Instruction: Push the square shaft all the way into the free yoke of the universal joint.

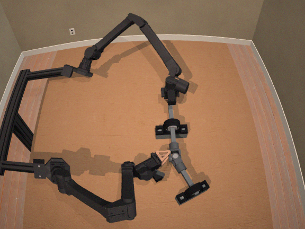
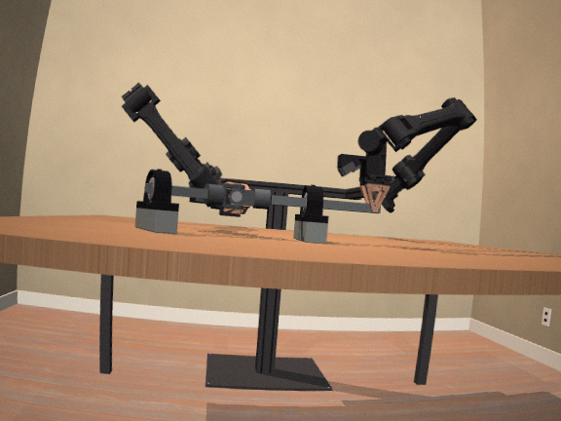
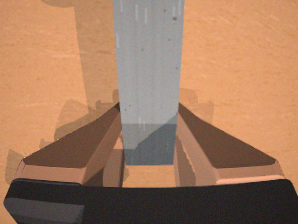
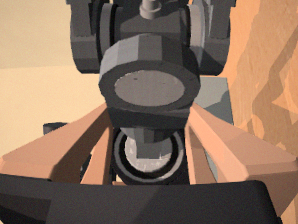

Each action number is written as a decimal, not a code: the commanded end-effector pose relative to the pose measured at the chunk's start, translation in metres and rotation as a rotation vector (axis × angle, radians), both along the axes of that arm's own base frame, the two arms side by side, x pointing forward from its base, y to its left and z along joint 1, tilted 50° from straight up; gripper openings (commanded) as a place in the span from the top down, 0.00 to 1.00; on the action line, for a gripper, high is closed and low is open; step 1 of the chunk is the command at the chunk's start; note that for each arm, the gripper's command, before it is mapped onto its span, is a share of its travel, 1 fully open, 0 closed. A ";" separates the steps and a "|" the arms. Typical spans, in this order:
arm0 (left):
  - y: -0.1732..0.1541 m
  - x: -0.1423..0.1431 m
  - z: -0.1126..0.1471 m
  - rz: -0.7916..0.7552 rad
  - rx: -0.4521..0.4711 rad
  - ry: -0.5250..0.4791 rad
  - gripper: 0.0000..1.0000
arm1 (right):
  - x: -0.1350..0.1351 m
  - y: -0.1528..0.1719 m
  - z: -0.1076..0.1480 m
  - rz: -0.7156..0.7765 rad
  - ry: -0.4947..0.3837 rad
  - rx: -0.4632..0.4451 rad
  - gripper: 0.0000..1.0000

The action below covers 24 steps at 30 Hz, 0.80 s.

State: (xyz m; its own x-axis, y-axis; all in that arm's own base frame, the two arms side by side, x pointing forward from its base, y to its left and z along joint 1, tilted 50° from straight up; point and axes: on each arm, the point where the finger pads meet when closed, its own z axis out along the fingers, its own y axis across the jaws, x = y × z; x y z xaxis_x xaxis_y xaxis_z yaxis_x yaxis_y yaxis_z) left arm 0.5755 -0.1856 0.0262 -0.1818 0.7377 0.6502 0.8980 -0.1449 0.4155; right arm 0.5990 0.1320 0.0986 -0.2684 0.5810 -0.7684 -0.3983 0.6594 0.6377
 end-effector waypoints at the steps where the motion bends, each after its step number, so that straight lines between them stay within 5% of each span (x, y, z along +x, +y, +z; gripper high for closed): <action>1: -0.005 0.010 0.015 -0.015 -0.015 -0.030 0.82 | -0.001 0.004 0.004 0.014 0.005 0.035 0.66; 24: -0.029 0.006 -0.003 -0.021 -0.014 0.007 0.82 | -0.001 0.004 0.004 0.014 0.005 0.035 0.66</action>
State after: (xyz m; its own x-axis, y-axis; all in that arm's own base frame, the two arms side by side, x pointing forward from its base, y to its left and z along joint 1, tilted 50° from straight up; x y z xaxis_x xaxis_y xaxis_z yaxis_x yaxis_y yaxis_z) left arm 0.5754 -0.1856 0.0262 -0.1815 0.7359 0.6523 0.9074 -0.1303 0.3995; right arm 0.5990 0.1320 0.0986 -0.2684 0.5810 -0.7684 -0.3983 0.6594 0.6377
